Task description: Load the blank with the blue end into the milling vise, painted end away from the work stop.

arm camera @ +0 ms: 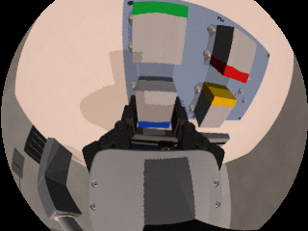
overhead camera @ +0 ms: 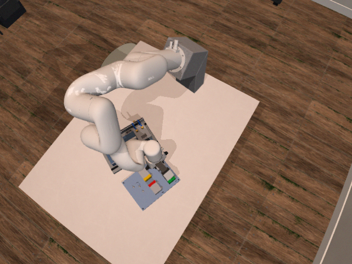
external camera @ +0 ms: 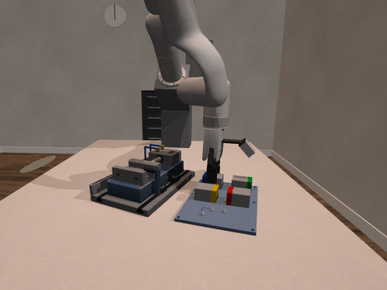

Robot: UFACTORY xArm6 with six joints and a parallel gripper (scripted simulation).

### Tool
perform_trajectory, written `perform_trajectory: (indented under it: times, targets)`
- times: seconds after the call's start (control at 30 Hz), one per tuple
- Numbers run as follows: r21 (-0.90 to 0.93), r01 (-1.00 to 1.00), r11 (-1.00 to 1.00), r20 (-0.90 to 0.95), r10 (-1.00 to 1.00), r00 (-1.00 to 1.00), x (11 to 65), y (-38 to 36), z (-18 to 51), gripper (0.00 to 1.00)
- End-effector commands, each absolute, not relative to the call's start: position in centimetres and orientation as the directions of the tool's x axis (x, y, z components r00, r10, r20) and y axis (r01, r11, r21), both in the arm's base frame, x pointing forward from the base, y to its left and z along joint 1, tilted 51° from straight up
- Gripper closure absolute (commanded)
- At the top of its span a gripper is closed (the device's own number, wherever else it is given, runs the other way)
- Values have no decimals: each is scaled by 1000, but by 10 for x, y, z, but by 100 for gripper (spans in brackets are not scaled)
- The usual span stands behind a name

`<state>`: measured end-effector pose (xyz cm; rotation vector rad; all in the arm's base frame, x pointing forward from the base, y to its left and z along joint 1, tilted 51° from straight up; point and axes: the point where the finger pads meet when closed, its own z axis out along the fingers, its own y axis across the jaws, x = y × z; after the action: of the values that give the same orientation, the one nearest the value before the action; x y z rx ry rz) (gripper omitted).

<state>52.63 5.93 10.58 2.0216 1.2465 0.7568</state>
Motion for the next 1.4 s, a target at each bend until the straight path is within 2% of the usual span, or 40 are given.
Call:
perform_trajectory:
  times: [0.0, 0.93, 1.37]
  targets:
    - [763, 545, -347, 141, 912, 384, 526, 60, 107, 100]
    - [763, 545, -347, 141, 912, 384, 526, 60, 107, 100]
    - [763, 545, -347, 141, 912, 384, 504, 66, 125, 100]
